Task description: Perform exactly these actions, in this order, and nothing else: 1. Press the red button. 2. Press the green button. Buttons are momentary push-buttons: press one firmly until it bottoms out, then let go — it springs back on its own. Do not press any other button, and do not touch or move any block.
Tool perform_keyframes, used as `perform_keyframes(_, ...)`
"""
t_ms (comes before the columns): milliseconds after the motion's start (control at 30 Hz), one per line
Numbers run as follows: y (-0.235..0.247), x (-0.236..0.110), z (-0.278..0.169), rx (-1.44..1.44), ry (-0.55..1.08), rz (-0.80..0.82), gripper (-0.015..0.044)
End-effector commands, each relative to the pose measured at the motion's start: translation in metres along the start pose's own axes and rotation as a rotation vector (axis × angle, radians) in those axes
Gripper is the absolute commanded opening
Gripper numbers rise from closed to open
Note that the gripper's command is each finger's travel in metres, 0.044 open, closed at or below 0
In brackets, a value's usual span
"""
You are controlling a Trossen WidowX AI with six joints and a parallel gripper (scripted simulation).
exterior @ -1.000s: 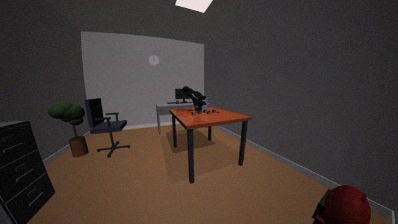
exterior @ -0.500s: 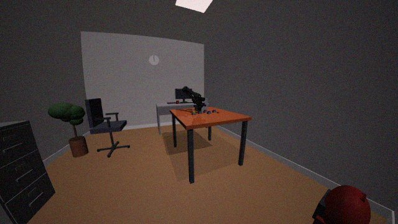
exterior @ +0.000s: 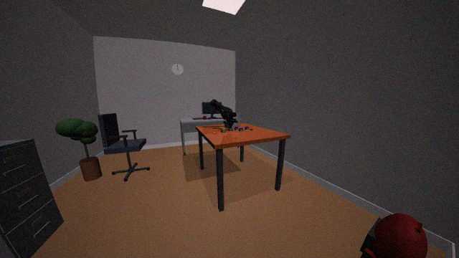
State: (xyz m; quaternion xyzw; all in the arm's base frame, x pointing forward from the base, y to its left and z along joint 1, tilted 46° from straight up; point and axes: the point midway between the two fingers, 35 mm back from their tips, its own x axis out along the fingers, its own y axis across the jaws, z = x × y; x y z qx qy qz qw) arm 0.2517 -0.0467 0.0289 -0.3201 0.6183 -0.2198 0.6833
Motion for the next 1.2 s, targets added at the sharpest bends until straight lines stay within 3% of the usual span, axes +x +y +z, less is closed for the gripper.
perform_keyframes(0, 0.000, 0.001, 0.000, -0.004, 0.002, -0.004, 0.0020)
perform_keyframes(167, 0.000, -0.032, 0.000, -0.004, 0.002, -0.002, 0.0020)
perform_keyframes(267, 0.000, -0.034, 0.000, -0.005, 0.002, -0.002, 0.0020)
perform_keyframes(400, 0.031, -0.046, 0.018, -0.011, -0.007, 0.023, 0.0125)
perform_keyframes(600, 0.118, -0.074, 0.040, -0.023, -0.010, 0.058, 0.0283)
perform_keyframes(767, 0.198, -0.092, 0.032, -0.025, -0.003, 0.054, 0.0400)
perform_keyframes(967, 0.278, -0.099, 0.002, -0.003, 0.000, 0.018, 0.0400)
perform_keyframes(1167, 0.281, -0.099, 0.001, -0.002, 0.000, 0.017, 0.0400)
